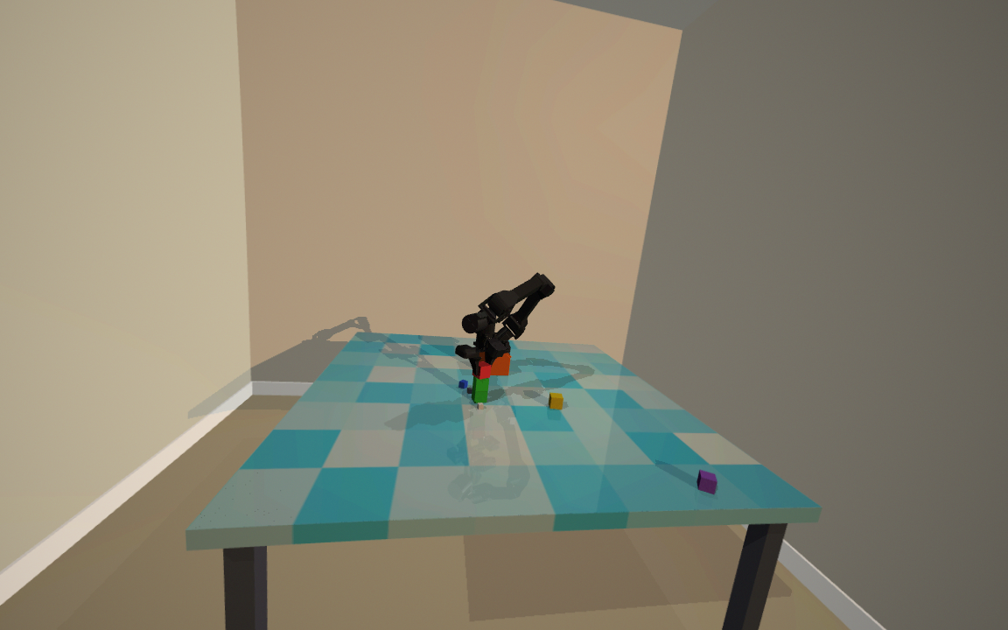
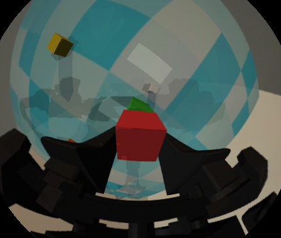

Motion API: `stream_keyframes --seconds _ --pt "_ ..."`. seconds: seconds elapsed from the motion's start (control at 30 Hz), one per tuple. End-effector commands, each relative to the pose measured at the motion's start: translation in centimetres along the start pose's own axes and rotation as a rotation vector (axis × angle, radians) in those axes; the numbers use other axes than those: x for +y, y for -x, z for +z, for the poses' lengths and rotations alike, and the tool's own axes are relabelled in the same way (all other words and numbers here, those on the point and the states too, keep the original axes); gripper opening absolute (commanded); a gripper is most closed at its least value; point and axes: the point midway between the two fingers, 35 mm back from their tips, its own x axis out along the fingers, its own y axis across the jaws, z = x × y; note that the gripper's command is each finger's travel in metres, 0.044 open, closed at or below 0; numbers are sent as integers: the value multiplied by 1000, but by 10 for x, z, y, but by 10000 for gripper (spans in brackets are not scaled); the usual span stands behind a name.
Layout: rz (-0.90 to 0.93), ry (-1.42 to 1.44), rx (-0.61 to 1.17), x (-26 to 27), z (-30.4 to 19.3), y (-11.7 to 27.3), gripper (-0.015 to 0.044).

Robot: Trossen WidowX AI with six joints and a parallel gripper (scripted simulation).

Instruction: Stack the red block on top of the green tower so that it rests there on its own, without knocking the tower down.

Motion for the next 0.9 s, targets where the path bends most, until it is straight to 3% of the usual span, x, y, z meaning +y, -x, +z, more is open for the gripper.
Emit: stream_keyframes --seconds 0.0,0.77,0.87 --pt "4 -5 -2 1 -1 -2 0" --pt "4 -5 -2 1 -1 -1 0" --pt "2 -2 0 0 -1 -2 79"
